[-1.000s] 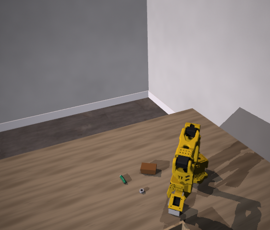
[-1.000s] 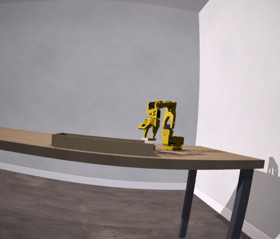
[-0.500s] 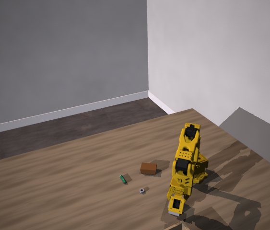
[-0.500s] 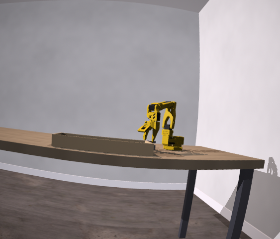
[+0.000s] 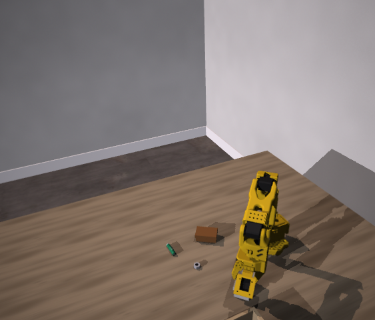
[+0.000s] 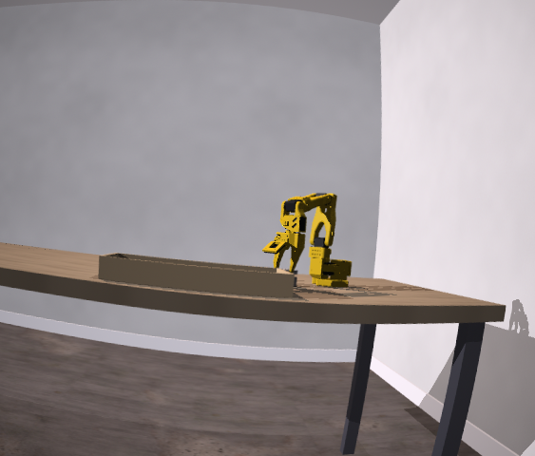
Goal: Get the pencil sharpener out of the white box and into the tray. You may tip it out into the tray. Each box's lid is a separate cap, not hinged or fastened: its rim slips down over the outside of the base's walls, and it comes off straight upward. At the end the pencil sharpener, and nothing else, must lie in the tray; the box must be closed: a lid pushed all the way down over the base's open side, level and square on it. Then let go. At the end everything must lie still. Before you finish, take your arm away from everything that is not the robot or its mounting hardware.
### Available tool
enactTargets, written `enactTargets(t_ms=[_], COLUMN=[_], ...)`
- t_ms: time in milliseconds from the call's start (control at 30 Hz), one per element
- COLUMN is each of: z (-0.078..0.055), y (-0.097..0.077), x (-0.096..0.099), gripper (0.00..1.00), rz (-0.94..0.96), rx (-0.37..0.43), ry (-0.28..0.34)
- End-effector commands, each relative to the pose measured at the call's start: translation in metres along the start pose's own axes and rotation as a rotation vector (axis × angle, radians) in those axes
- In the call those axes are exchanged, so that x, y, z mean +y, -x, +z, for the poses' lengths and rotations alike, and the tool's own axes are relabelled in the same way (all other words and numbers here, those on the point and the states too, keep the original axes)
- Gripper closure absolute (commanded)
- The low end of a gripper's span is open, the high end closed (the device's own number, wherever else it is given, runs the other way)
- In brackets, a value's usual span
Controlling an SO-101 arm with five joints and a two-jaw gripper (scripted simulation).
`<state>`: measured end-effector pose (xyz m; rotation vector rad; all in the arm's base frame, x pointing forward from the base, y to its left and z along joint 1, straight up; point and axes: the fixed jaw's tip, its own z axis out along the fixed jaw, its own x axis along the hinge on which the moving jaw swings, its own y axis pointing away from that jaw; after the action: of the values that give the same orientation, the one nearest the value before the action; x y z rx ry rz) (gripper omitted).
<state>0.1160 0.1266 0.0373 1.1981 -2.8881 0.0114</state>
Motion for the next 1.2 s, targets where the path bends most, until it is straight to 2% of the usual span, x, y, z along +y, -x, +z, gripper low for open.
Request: enactTargets(t_ms=[0,1167], z=[-0.0013,0.0018], y=[0.0020,-0.0028], x=[0.0018,0.0049], gripper=[0.77,0.77], rz=[-0.001,-0.001], rx=[-0.017,-0.017], ry=[0.001,0.001])
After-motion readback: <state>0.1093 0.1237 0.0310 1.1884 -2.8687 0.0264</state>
